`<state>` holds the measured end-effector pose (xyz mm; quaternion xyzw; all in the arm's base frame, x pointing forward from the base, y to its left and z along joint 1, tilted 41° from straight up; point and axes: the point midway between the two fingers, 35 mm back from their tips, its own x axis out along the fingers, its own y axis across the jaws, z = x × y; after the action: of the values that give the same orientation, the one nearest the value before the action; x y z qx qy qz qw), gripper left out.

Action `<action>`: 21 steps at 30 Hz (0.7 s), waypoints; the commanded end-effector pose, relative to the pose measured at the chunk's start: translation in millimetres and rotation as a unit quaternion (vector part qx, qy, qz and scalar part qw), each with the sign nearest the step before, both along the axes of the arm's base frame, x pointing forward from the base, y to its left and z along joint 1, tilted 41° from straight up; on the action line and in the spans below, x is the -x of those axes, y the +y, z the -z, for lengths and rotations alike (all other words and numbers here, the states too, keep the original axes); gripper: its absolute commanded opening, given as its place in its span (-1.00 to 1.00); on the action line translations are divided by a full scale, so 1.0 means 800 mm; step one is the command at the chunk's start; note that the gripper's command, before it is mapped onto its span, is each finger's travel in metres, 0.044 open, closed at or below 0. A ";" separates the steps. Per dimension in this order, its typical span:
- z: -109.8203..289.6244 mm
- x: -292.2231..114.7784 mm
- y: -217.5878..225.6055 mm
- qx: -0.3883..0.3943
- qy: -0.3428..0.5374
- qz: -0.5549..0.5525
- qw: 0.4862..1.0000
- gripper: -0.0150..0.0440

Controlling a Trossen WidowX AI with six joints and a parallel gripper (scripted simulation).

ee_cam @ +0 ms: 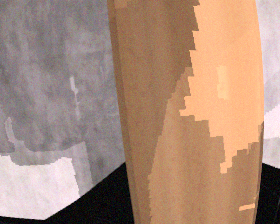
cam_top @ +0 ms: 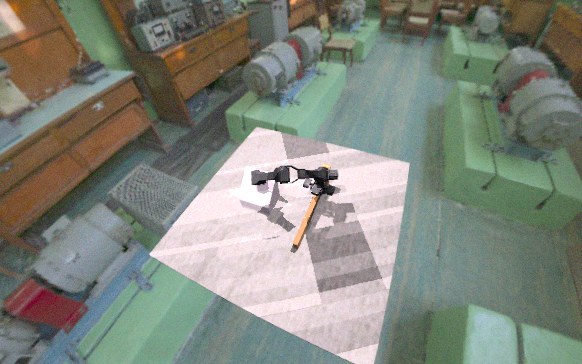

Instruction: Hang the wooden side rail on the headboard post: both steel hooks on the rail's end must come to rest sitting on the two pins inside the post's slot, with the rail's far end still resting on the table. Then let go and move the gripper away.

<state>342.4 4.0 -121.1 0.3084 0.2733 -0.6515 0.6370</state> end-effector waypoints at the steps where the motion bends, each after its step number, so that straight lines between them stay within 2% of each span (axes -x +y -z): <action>1: 0.000 -0.003 0.009 -0.004 -0.005 -0.006 1.000 -0.49; 21: 0.001 -0.003 0.011 -0.004 -0.005 -0.006 1.000 -0.49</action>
<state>342.5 5.6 -122.5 0.3086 0.2731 -0.6513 0.6372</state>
